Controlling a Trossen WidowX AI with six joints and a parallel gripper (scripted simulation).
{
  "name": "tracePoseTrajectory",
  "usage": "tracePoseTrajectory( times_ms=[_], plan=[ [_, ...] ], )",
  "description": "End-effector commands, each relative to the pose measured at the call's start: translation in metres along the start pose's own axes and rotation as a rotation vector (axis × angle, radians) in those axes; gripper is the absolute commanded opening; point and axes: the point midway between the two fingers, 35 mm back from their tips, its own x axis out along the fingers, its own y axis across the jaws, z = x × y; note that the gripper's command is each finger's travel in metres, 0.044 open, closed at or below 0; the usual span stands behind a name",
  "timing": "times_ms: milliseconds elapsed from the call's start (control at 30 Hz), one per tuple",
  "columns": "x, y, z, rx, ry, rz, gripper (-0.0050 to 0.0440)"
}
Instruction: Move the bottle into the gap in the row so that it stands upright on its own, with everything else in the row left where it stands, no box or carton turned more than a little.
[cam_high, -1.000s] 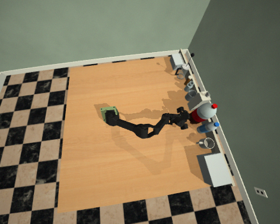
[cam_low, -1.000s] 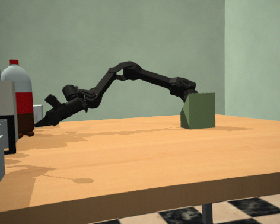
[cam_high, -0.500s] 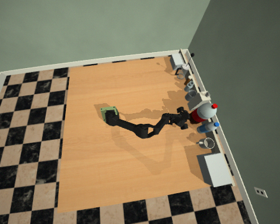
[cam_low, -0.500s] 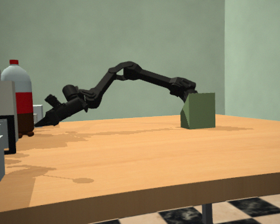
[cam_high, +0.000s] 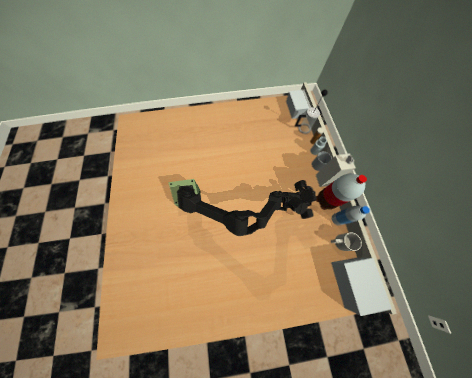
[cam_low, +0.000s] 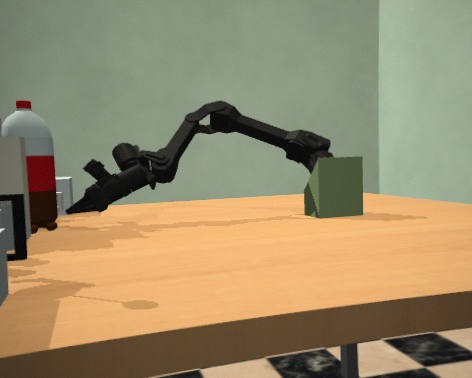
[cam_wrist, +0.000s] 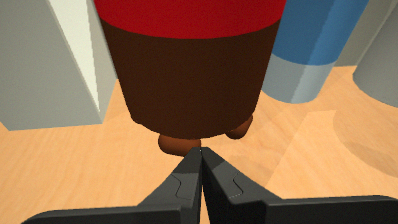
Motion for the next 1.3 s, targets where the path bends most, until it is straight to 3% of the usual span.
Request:
tracePoseTrajectory(
  times_ms=[0,1267],
  plan=[
    [-0.009,-0.015,0.010,0.007,-0.023,-0.023,-0.0050],
    [-0.058,-0.018,-0.014,0.004,-0.022,-0.023,-0.0050]
  ],
)
